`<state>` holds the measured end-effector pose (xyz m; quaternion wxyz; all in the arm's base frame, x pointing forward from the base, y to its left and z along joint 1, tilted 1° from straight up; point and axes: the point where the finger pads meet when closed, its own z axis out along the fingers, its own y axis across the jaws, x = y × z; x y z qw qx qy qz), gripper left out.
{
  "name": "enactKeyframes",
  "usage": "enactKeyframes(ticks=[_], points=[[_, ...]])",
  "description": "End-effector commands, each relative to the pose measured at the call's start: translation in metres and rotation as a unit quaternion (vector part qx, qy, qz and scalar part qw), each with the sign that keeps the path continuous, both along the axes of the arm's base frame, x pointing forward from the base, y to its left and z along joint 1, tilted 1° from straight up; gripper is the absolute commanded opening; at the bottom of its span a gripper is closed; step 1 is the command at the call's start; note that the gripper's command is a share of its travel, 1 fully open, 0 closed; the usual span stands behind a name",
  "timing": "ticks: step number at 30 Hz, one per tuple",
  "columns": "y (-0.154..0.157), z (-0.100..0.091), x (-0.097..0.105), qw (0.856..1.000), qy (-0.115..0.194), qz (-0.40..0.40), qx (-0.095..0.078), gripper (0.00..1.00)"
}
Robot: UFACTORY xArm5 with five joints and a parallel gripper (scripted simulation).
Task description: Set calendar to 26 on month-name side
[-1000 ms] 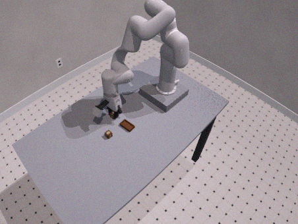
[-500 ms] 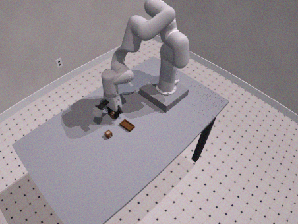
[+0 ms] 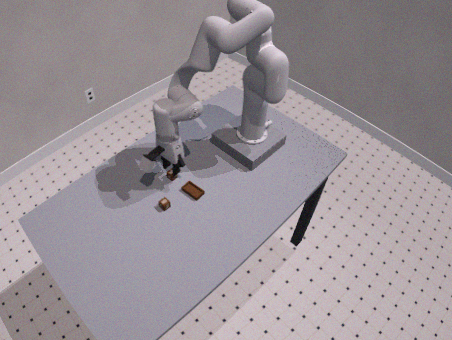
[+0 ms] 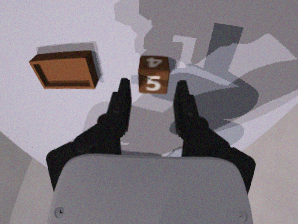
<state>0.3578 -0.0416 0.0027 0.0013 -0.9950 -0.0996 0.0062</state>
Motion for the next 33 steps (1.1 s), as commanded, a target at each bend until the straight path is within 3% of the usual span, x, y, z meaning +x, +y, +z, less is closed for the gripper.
enactKeyframes(ticks=[1, 9, 18, 19, 33], points=[[0.0, 0.017, 0.001, 1.0, -0.001, 0.0, 0.0, 0.47], [0.0, 0.054, 0.001, 1.0, -0.001, 0.0, 0.0, 0.47], [0.0, 0.062, 0.001, 1.0, -0.001, 0.0, 0.0, 0.47], [0.0, 0.062, 0.001, 1.0, -0.001, 0.0, 0.0, 1.0], [0.0, 0.062, 0.001, 1.0, -0.001, 0.0, 0.0, 1.0]])
